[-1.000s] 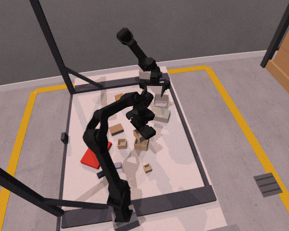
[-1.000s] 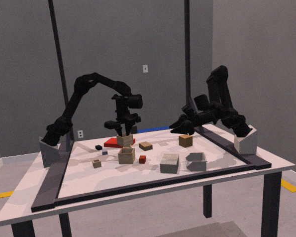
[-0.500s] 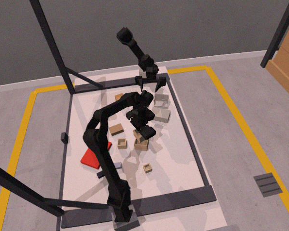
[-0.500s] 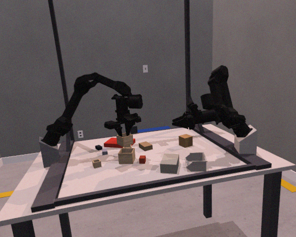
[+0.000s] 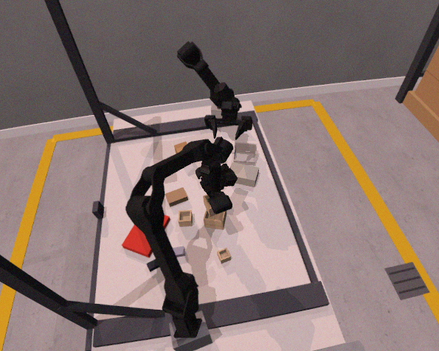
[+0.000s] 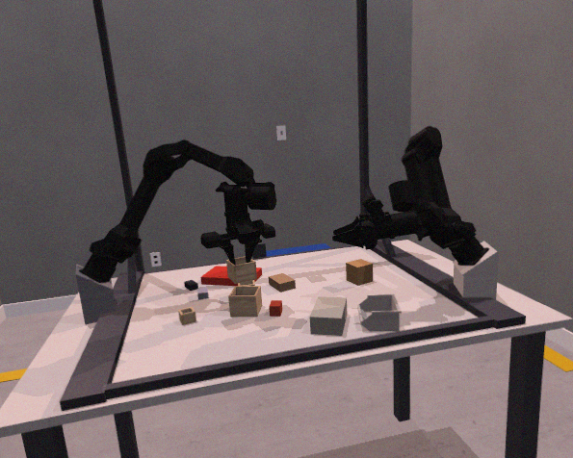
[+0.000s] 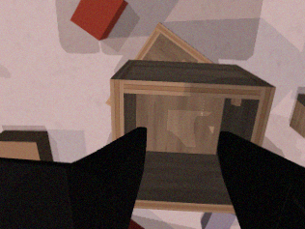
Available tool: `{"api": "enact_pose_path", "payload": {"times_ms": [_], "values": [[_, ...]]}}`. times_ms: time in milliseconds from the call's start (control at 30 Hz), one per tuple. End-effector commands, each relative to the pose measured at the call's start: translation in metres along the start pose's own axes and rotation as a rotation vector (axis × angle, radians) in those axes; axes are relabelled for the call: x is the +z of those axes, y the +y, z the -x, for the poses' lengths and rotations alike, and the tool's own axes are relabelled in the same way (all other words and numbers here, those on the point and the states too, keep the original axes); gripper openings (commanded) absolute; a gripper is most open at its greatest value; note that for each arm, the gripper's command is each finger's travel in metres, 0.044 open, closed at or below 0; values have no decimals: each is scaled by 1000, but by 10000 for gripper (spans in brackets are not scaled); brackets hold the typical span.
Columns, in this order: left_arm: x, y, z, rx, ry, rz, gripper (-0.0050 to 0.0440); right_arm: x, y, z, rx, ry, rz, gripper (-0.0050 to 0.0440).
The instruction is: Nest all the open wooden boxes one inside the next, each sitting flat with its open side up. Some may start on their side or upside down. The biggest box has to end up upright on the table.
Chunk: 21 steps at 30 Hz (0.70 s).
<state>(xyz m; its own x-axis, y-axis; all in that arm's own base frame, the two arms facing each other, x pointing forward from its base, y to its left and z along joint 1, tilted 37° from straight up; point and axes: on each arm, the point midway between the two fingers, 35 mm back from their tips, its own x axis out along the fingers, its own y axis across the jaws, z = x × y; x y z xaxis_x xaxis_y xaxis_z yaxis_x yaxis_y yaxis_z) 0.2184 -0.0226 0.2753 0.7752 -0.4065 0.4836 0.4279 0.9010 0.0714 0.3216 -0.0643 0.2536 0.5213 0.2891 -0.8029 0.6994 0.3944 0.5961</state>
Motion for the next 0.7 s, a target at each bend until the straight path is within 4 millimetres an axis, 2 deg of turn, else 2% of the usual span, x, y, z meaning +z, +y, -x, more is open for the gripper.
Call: {"api": "enact_pose_path", "payload": {"times_ms": [0, 467, 533, 667], "values": [[0, 0, 0, -1, 0, 4, 400, 0, 7, 10, 24, -25, -72, 253], [0, 0, 0, -1, 0, 4, 400, 0, 7, 10, 29, -19, -561, 253], [0, 0, 0, -1, 0, 4, 400, 0, 7, 10, 29, -19, -561, 253], [0, 0, 0, -1, 0, 4, 400, 0, 7, 10, 31, -17, -701, 253]]}}
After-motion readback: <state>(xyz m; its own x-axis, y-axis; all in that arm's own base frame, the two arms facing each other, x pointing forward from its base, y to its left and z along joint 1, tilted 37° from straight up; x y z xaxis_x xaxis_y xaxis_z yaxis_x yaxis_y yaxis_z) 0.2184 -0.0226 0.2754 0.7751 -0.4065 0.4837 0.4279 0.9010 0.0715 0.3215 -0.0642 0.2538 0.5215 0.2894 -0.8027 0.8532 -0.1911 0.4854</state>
